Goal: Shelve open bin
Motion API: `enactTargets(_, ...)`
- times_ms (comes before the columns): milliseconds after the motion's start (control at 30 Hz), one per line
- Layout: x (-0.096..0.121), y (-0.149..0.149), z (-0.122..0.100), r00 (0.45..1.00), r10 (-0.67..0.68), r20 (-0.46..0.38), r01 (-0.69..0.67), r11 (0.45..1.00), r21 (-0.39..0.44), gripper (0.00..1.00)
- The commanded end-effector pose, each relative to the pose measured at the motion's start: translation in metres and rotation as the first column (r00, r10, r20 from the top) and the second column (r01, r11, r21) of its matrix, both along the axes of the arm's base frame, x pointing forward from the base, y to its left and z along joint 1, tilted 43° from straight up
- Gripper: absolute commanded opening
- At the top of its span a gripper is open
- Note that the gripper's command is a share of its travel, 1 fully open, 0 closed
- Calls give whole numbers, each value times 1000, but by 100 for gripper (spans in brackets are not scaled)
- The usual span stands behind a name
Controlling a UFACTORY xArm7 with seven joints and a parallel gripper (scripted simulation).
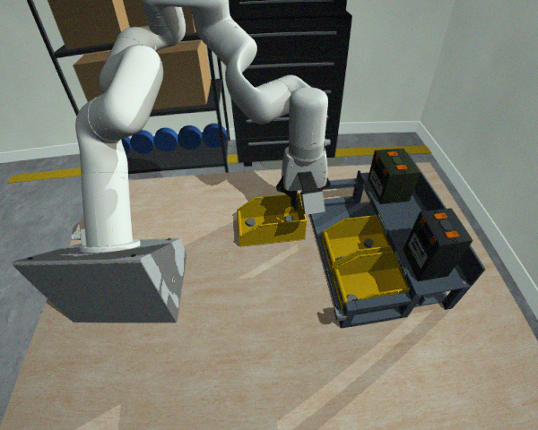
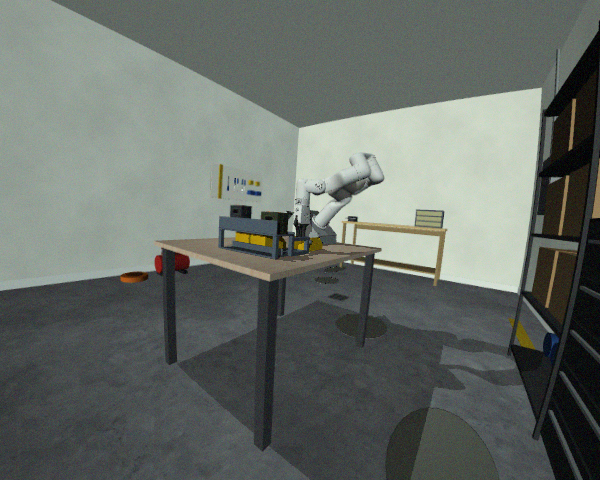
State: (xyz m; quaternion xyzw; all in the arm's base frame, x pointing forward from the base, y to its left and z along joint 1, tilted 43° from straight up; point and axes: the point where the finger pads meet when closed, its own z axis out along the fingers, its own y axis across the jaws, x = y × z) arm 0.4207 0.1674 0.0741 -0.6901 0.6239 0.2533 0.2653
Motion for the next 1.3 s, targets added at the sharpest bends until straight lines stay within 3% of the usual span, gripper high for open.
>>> enactTargets(0, 1, -1, 1, 1000, -3, 3, 3, 1000, 0, 33)
enactTargets(1267, 1, 13, -14, 1000, -3, 3, 3, 1000, 0, 33)
